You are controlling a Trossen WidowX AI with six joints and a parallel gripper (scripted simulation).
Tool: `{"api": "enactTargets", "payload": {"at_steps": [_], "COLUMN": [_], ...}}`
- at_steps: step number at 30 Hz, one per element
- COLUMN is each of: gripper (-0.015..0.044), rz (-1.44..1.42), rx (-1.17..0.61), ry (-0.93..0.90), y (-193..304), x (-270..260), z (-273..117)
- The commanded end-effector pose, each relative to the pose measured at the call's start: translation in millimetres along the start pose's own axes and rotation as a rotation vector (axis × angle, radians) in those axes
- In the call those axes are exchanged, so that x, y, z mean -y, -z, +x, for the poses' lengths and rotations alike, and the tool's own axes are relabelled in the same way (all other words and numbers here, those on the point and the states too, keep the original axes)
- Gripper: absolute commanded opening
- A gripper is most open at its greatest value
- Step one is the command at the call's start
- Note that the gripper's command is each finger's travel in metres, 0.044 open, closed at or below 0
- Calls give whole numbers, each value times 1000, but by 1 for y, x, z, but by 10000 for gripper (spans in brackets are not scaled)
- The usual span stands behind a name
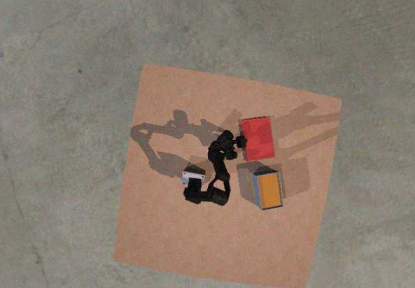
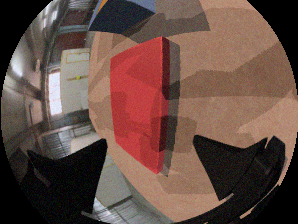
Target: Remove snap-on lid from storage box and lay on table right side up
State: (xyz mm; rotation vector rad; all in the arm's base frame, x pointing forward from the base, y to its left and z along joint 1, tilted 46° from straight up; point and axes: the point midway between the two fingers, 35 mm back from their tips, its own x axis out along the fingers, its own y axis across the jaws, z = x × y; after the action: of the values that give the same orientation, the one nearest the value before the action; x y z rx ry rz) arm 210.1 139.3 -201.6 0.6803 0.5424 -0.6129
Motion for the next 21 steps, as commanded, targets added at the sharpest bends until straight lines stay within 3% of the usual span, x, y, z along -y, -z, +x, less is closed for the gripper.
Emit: {"api": "enactTargets", "payload": {"at_steps": [1, 21], "gripper": [440, 440], "rz": [-4, -4], "rx": [6, 4], "ry": [5, 6], "y": [-2, 1], "x": [8, -4], "z": [-6, -34]}}
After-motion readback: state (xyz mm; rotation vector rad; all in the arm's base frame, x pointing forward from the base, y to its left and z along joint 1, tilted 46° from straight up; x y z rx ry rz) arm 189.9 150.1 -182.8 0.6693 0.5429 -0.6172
